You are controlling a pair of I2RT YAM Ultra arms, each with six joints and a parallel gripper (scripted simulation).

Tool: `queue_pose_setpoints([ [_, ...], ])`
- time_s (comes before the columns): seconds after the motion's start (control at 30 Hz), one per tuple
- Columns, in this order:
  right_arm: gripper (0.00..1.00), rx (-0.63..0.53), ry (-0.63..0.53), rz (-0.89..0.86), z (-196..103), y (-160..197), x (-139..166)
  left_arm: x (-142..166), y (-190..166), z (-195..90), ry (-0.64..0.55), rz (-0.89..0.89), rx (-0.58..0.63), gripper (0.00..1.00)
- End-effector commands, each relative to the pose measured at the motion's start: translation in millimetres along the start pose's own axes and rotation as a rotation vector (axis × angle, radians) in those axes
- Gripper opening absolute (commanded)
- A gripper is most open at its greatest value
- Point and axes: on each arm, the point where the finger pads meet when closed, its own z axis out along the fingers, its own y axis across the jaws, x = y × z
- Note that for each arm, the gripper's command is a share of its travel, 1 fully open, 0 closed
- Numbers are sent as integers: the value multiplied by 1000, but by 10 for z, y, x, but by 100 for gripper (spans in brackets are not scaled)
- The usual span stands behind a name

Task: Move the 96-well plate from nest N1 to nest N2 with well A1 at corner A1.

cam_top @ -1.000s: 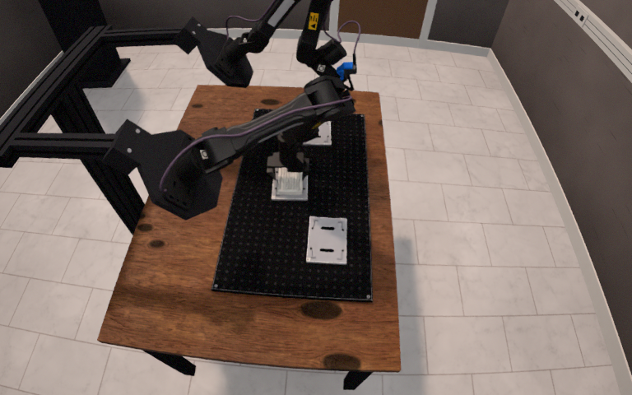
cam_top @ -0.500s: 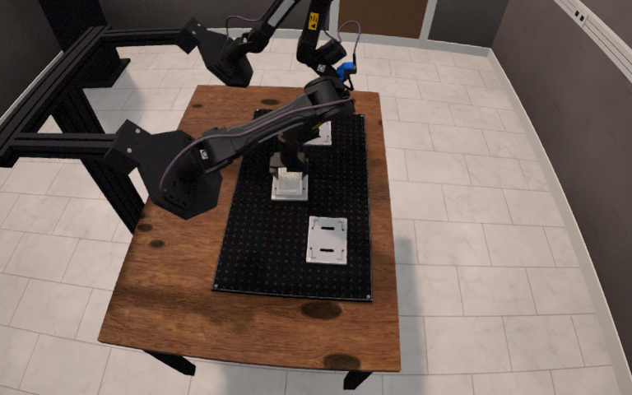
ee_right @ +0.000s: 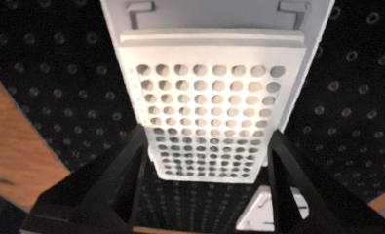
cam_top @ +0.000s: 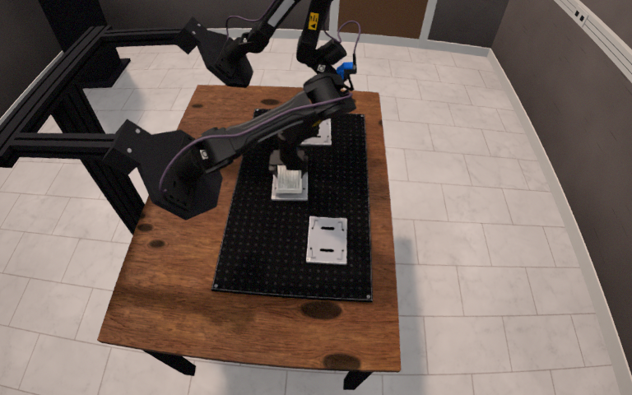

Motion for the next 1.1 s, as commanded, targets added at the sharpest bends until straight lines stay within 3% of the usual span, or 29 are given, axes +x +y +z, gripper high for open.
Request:
queue_pose_setpoints([
  [0.0,79,-9,-8,-11,-203,35,-45,-89,-1,57,-26,-7,4,100],
  [0.27,79,-9,-77,-57,-245,-122,48,-89,-1,57,-26,-7,4,100],
  [0.5,79,-54,-75,-62,-234,-509,1023,-94,-30,35,-38,32,-23,100],
  [0.6,79,-48,-74,-52,-233,-600,1137,-96,-83,32,-42,48,-24,100],
  [0.83,79,-18,-53,1,-230,-1031,1767,25,-938,-150,-45,183,71,100],
  [1.07,79,2,-27,36,-231,-1253,2140,148,-1836,-583,-60,302,225,100],
])
